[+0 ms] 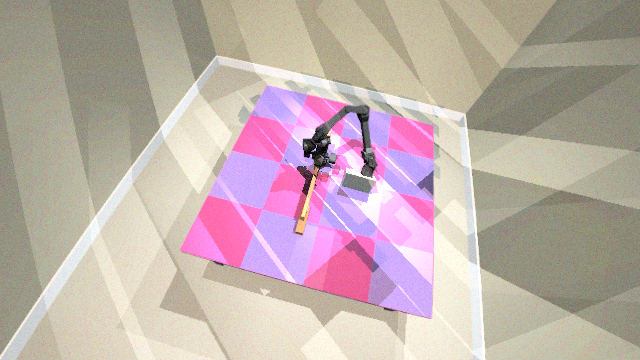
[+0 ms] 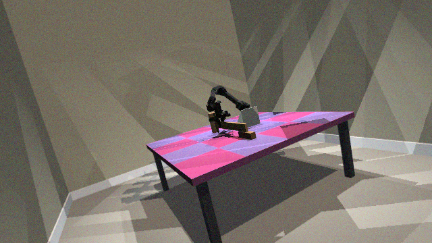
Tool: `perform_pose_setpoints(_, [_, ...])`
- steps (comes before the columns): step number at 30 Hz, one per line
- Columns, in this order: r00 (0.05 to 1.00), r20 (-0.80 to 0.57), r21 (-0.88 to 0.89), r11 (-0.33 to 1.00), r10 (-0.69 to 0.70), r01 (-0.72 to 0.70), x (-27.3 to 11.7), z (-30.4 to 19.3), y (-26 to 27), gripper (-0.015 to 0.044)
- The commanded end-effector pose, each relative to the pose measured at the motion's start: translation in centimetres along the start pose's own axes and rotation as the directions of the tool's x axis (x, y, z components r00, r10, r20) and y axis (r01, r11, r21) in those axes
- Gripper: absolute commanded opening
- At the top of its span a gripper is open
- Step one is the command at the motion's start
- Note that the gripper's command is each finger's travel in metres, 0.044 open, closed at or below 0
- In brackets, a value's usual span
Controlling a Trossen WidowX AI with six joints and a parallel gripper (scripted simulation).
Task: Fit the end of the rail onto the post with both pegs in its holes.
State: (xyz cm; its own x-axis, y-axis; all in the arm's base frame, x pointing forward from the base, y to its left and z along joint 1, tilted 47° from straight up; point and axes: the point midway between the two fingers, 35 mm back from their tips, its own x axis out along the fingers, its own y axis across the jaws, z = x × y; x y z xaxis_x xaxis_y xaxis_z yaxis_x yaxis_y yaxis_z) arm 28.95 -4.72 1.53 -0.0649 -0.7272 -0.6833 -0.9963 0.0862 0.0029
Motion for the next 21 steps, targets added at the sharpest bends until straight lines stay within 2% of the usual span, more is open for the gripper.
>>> perform_pose_setpoints(1, [1.0,0.003,-0.002,1.0,-0.003,0.003,-0.08,-0.05,-0.05,0.0])
perform_pose_setpoints(21, [1.0,0.003,-0.002,1.0,-0.003,0.003,-0.35,0.25,-0.04,0.0])
